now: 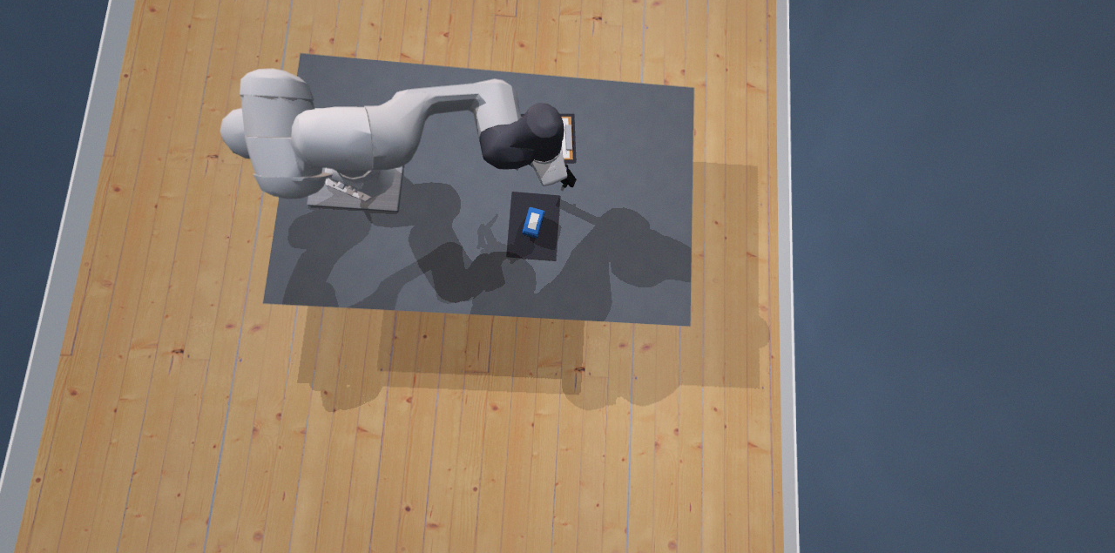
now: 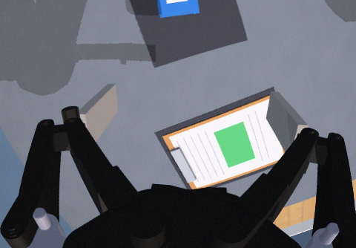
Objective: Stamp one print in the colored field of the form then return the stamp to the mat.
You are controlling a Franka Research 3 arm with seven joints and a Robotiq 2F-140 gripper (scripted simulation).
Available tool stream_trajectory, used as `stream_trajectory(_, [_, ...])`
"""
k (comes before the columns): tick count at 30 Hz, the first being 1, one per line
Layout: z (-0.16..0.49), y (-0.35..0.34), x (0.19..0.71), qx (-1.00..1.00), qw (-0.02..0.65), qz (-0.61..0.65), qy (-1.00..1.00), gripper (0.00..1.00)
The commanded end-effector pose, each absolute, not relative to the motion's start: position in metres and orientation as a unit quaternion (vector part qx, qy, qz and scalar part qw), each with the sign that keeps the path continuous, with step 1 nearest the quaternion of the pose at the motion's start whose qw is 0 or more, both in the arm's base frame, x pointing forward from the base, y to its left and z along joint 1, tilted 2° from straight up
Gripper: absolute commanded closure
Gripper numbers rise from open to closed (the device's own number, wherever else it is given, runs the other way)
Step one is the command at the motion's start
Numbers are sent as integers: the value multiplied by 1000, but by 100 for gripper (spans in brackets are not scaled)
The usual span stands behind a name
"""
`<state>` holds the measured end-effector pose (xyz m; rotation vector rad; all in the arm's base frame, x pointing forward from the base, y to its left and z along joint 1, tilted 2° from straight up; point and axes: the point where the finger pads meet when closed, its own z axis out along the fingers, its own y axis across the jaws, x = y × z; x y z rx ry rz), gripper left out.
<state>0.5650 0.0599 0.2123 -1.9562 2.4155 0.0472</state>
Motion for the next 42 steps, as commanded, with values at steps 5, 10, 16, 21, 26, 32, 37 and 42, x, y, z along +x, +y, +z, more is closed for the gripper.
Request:
stream_trajectory(5, [219, 206, 546, -499, 17, 17, 866, 0])
stream_trajectory(10, [222, 263, 532, -489, 22, 18, 872, 0])
stream_trajectory(16, [223, 280, 528, -438, 35, 22, 898, 0])
stream_trajectory(21, [198, 281, 529, -374, 35, 25, 927, 0])
stream_trajectory(26, [161, 283, 529, -329, 28, 30, 943, 0])
stream_trajectory(32, [160, 283, 529, -246, 18, 36, 969, 0])
stream_trajectory(37, [160, 283, 529, -181, 14, 31, 983, 0])
stream_trajectory(42, [160, 283, 529, -118, 9, 24, 993, 0])
